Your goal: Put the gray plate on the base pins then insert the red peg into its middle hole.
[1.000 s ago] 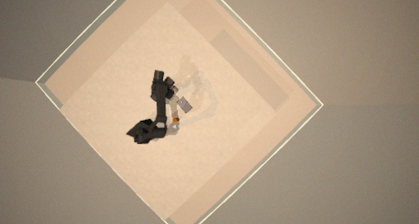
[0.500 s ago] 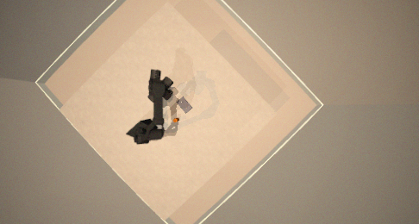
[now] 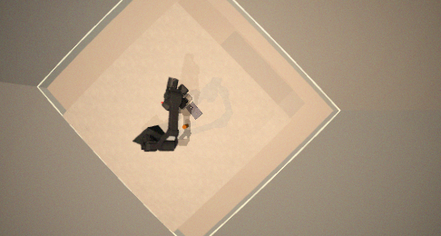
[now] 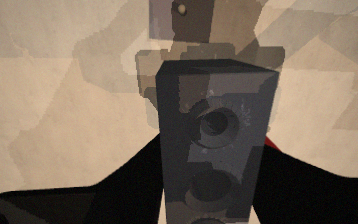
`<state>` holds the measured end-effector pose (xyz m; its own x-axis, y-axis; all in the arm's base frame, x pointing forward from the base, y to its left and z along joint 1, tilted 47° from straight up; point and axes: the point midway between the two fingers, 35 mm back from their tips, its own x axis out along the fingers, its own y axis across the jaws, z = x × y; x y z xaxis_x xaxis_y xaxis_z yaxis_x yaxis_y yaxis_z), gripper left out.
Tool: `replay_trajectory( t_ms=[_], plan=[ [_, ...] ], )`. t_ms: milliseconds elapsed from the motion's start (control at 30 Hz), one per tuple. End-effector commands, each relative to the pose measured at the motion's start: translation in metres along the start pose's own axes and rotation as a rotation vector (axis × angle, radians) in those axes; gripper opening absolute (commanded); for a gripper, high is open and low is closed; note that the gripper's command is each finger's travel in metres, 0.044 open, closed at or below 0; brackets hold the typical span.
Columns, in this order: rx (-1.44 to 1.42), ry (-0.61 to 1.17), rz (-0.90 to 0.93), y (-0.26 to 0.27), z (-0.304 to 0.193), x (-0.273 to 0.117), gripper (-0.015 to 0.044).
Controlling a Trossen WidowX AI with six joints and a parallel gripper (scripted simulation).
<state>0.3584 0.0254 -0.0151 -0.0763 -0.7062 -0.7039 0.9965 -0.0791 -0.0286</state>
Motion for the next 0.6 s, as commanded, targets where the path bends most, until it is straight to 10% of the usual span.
replay_trajectory(
  t_ms=[0,567],
  plan=[
    [0.005,-0.002,0.004,0.003,0.011,0.005,0.0],
    [0.043,-0.004,0.007,0.008,0.059,0.03,0.0]
  ],
)
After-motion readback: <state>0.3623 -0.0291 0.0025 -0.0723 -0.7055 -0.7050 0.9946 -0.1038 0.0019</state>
